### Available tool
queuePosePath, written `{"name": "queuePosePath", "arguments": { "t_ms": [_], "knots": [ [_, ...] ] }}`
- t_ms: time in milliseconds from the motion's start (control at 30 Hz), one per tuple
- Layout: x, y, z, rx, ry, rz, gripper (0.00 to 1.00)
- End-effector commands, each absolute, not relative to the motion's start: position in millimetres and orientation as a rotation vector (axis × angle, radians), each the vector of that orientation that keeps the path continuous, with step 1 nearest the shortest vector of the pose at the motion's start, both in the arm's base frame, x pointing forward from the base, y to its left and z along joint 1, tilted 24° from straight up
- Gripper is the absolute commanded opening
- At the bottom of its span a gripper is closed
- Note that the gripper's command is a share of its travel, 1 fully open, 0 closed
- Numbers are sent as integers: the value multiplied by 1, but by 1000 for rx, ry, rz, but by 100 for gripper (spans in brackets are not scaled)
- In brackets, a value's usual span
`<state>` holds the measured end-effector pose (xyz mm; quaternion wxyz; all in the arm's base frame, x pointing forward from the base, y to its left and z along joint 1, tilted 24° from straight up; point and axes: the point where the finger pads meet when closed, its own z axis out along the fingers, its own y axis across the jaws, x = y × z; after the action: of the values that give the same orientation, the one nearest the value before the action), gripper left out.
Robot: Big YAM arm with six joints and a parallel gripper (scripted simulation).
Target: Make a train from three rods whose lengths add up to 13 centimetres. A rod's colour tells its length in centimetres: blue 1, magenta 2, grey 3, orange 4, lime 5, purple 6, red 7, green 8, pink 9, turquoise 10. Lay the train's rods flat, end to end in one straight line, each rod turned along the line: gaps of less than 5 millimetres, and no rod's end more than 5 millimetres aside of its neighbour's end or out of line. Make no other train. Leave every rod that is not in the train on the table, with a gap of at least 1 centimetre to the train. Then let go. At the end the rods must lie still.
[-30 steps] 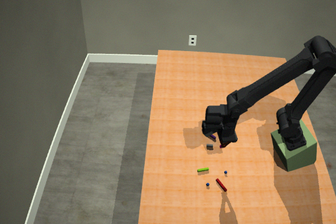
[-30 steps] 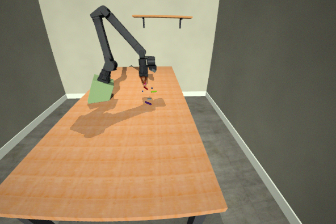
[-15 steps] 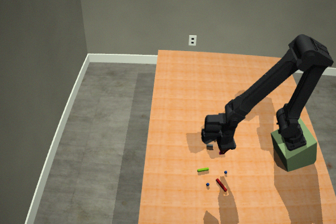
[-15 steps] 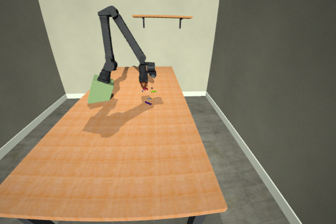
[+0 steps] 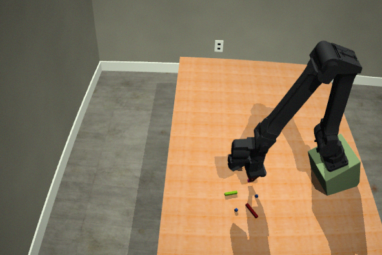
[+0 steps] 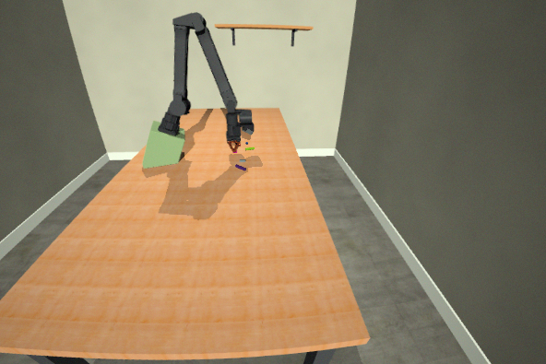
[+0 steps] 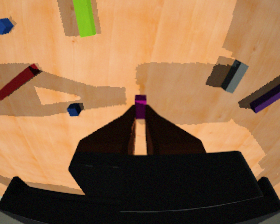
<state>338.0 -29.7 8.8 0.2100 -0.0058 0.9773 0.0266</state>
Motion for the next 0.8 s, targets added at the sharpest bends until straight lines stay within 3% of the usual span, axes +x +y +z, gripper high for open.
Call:
{"name": "queuePosePath", "arguments": {
  "t_ms": [0,767],
  "knots": [
    [338,-25,5,-26,2717,76,4],
    [336,-25,4,-25,2727,79,4]
  ]
}}
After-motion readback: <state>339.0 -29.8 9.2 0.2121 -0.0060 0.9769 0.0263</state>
